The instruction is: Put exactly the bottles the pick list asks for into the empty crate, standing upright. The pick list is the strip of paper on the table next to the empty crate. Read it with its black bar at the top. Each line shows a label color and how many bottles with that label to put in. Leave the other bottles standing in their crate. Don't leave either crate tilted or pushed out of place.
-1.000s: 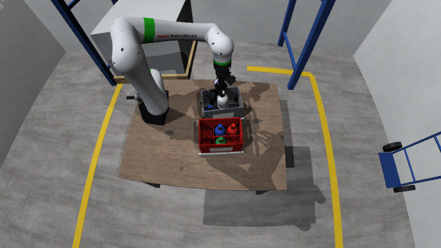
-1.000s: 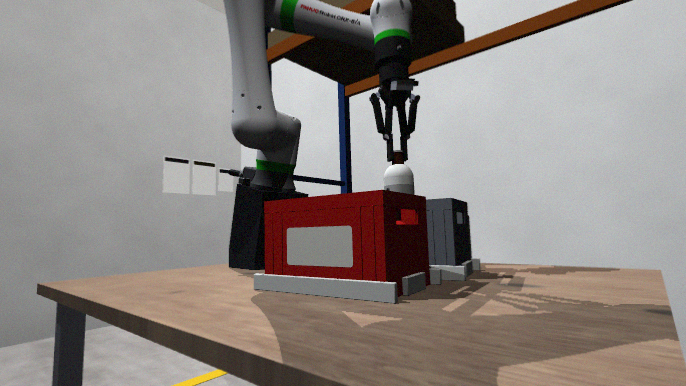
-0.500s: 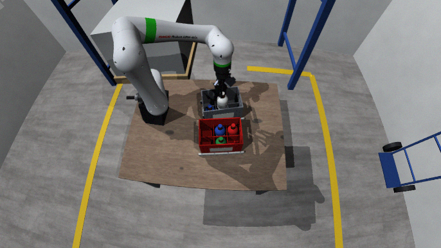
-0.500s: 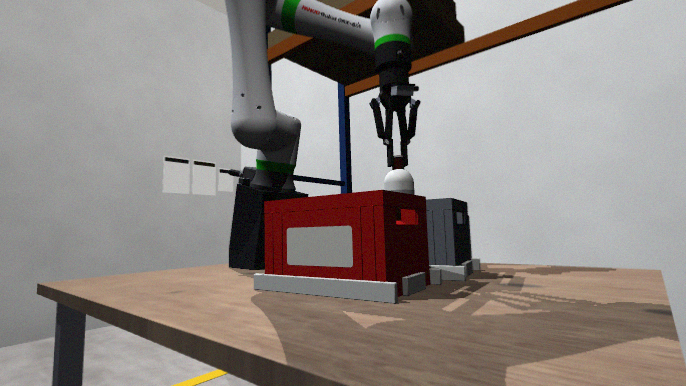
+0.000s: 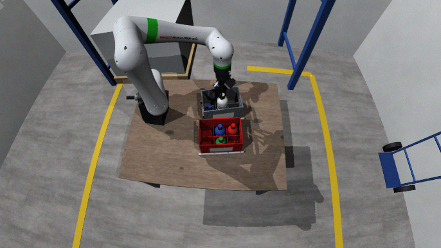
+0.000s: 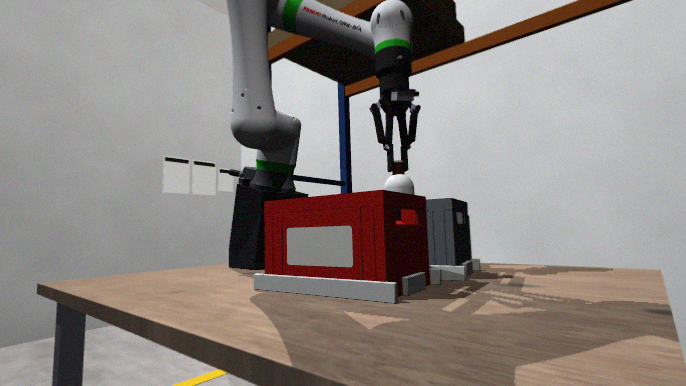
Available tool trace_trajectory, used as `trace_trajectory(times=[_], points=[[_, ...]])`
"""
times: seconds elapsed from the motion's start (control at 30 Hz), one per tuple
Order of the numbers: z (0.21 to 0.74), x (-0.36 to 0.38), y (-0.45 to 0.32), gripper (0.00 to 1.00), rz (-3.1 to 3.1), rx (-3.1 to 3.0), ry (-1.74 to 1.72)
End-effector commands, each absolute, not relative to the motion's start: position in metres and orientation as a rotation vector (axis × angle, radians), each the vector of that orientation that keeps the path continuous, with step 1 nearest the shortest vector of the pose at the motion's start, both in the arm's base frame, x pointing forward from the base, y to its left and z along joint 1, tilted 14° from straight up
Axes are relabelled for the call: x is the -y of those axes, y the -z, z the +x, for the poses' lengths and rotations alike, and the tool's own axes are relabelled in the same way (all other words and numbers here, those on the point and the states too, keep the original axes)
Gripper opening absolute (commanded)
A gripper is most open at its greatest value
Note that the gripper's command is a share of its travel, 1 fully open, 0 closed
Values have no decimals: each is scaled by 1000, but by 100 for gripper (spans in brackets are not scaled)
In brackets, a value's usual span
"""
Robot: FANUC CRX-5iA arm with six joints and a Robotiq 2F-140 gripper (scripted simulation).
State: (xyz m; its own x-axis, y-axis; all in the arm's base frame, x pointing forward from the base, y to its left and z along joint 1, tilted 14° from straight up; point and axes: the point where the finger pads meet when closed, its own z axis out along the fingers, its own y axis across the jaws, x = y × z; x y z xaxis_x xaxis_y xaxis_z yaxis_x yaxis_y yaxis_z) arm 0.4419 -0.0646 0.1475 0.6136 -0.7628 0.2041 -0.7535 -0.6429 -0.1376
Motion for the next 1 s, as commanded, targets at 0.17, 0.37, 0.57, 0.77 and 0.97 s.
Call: trace_trajectory(times=[0.17, 0.37, 0.57, 0.77, 0.97], points=[[444, 65, -141, 10, -2787, -1310, 383], [445, 66, -136, 10, -2787, -1310, 383], [447, 66, -131, 10, -2787, -1310, 383], [448, 66, -126, 10, -2787, -1310, 383], [449, 67, -122, 10, -2787, -1310, 383]])
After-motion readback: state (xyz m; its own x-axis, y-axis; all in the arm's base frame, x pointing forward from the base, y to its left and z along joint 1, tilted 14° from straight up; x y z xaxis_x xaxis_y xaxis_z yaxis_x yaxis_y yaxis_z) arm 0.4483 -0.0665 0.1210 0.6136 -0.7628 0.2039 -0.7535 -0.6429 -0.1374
